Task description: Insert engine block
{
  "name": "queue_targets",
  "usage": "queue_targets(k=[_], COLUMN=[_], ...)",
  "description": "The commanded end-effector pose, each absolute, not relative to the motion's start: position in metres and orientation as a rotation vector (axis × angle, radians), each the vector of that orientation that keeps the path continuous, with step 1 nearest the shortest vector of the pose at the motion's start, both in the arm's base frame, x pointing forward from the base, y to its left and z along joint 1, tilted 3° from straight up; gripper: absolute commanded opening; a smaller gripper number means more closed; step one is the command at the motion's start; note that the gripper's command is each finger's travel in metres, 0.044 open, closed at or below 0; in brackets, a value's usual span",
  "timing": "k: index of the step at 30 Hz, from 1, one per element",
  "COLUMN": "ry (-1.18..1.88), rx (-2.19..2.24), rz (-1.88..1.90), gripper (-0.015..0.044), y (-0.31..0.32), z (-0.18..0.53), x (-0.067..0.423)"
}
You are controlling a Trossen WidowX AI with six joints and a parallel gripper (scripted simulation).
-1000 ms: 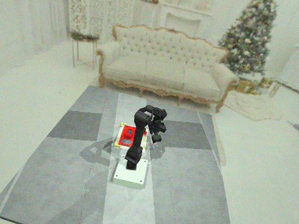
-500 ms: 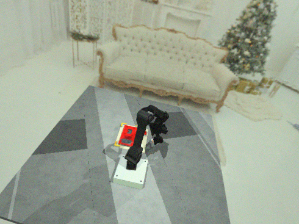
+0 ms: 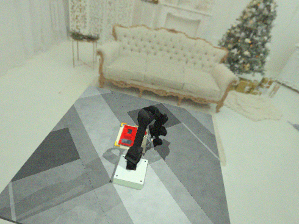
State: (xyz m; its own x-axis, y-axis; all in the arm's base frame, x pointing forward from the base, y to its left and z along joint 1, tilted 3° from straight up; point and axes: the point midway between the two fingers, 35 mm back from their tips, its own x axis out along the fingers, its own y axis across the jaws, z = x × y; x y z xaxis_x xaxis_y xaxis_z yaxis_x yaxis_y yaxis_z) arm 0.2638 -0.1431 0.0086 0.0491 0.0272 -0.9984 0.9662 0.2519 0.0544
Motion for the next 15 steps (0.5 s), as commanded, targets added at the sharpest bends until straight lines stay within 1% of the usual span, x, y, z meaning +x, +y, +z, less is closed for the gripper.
queue_targets(k=[1,7,15], ry=[1.297,1.297,1.297], rx=[1.061,1.061,1.061], rz=[-0.969,-0.968,-0.968], gripper=[0.044,0.044,0.023], y=[-0.1421,-0.1416,-0.1416], z=[0.0031,-0.004,-0.004], x=[0.264,0.264,0.264])
